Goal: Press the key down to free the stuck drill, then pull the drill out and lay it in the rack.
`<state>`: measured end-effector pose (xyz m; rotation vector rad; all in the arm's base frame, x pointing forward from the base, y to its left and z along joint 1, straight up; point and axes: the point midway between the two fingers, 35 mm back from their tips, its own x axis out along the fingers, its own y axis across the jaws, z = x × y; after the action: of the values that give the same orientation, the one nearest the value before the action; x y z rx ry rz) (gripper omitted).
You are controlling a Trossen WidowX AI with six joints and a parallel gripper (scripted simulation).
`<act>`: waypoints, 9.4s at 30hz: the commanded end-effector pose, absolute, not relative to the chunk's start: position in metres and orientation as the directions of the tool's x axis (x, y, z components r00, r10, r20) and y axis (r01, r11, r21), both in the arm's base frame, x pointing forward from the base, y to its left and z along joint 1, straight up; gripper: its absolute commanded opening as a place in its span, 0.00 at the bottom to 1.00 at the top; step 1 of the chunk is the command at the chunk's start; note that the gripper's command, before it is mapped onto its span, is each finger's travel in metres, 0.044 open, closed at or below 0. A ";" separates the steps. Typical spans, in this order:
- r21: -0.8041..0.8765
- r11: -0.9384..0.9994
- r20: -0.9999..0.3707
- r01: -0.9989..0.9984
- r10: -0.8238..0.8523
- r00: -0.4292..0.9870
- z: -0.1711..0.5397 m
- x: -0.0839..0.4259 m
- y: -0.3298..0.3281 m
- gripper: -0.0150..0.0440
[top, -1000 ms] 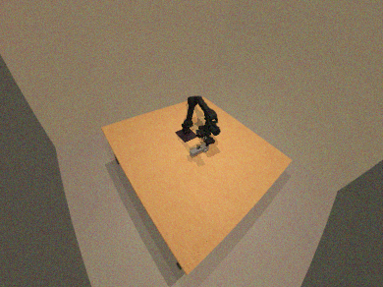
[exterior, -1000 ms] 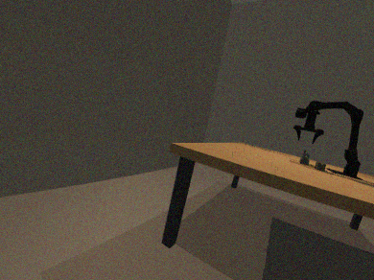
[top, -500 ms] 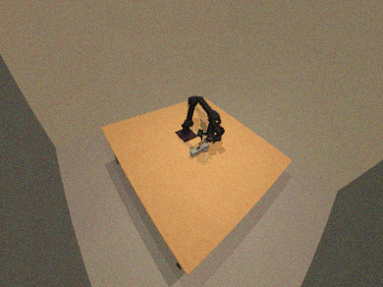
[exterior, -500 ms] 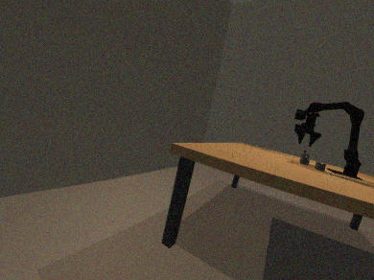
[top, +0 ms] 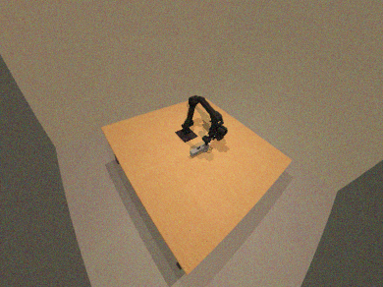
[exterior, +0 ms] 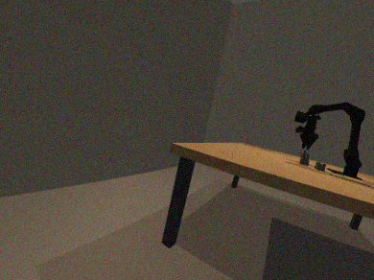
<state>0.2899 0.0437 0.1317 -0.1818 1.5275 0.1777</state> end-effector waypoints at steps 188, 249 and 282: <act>-0.022 -0.071 -1.000 -0.997 0.007 0.021 0.047 0.272 0.100 0.30; -0.019 -0.074 -1.000 -0.997 0.008 0.019 0.052 0.266 0.169 0.25; -0.019 -0.074 -1.000 -0.997 0.008 0.019 0.073 0.263 0.166 0.25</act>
<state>0.2629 0.1664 0.0704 -1.2703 1.1525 1.2589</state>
